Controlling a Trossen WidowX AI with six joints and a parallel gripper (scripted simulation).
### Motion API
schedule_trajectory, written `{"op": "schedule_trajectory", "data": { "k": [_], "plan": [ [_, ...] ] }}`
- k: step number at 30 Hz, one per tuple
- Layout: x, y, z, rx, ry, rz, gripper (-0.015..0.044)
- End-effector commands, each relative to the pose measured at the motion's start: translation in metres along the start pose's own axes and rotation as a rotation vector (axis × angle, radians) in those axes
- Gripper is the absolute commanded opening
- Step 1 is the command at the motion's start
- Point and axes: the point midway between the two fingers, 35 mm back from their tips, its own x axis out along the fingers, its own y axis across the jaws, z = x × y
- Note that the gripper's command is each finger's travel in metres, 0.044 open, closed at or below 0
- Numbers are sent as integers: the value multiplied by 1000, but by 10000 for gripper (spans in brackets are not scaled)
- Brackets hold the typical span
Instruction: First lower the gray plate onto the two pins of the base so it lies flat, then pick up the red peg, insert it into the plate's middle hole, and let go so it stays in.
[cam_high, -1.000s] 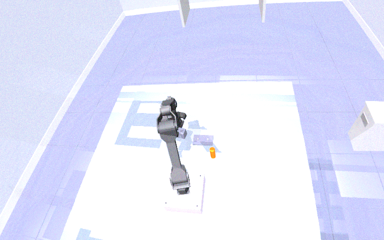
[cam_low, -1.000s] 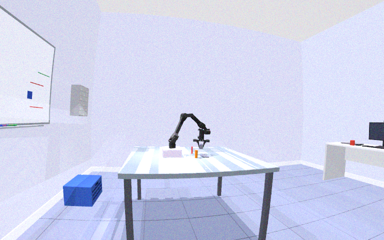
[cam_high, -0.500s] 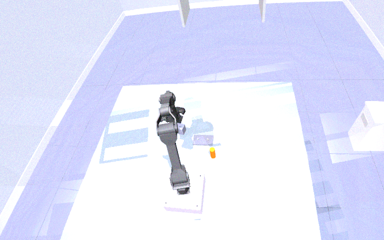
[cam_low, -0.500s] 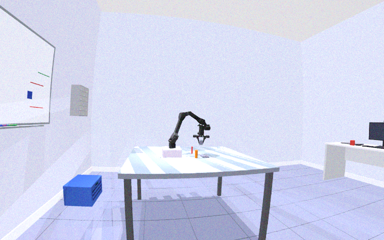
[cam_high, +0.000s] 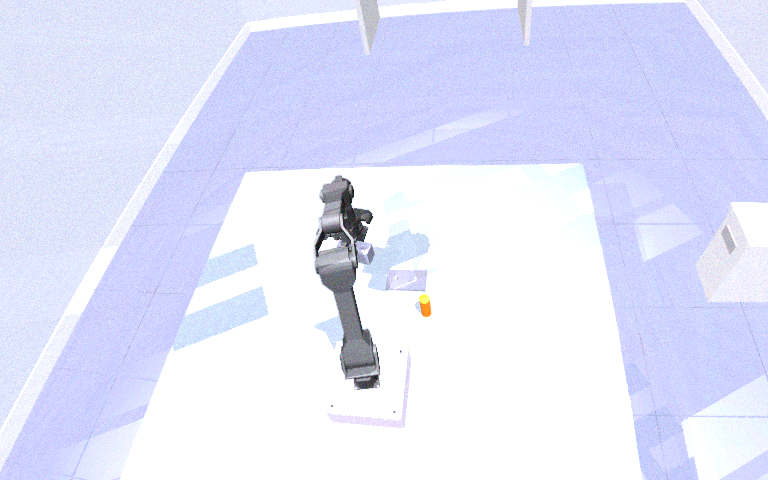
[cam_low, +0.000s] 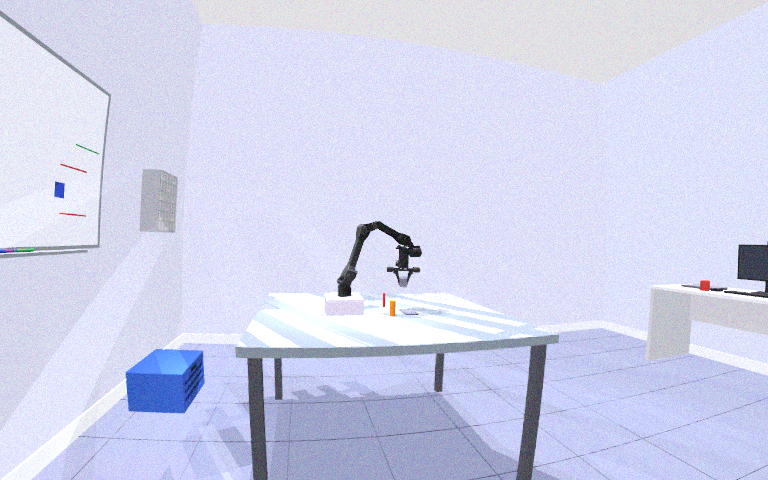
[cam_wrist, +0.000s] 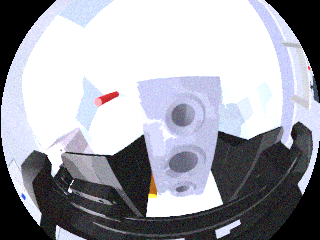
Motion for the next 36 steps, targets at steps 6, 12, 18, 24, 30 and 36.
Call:
{"op": "schedule_trajectory", "data": {
  "k": [6, 12, 18, 24, 30, 36],
  "plan": [
    [16, -11, -24, -42, 1, 2, 0],
    [26, -18, -40, -71, 2, 2, 0],
    [36, -23, -56, -100, 3, 2, 0],
    [46, -27, -73, -129, 5, 1, 0],
    [55, -30, -89, -158, 6, 1, 0],
    [65, -32, -107, -187, 8, 2, 0]
  ]
}}
